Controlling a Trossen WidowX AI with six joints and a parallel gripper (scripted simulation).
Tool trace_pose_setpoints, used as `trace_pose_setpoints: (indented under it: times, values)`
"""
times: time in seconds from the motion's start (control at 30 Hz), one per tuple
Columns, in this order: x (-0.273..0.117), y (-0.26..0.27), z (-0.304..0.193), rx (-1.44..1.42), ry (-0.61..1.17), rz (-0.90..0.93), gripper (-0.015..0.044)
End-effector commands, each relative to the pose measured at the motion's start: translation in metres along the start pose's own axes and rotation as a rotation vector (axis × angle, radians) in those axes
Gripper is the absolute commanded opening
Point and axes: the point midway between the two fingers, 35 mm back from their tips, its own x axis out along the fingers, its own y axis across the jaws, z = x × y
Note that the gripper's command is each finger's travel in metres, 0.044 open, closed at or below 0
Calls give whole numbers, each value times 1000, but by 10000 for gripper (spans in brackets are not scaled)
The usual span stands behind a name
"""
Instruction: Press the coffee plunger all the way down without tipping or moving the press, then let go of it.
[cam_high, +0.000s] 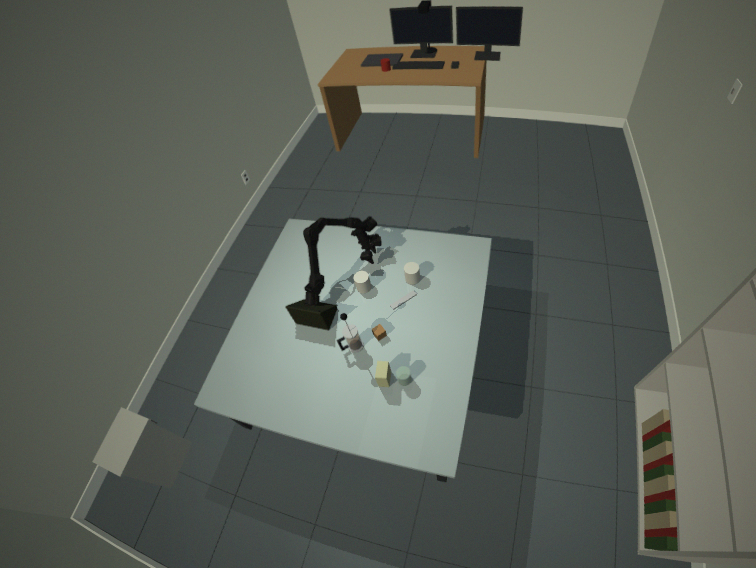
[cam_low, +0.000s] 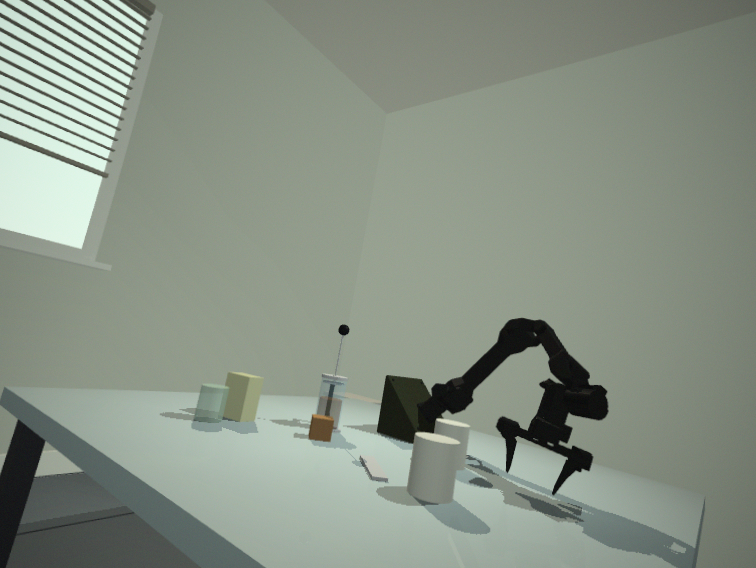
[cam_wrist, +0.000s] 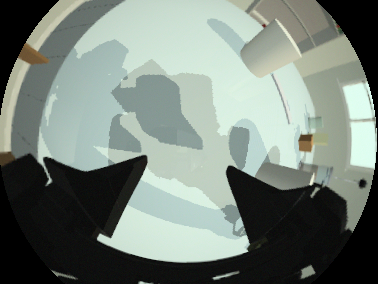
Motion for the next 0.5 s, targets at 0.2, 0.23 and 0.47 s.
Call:
trace_pose_setpoints:
  times: [0.2, 0.23, 0.47]
  values:
    - [-4, -115, 86, 127, -101, -119, 440]
    - [-6, -129, 93, 141, -108, -130, 440]
    - [-33, -231, 126, 245, -168, -195, 440]
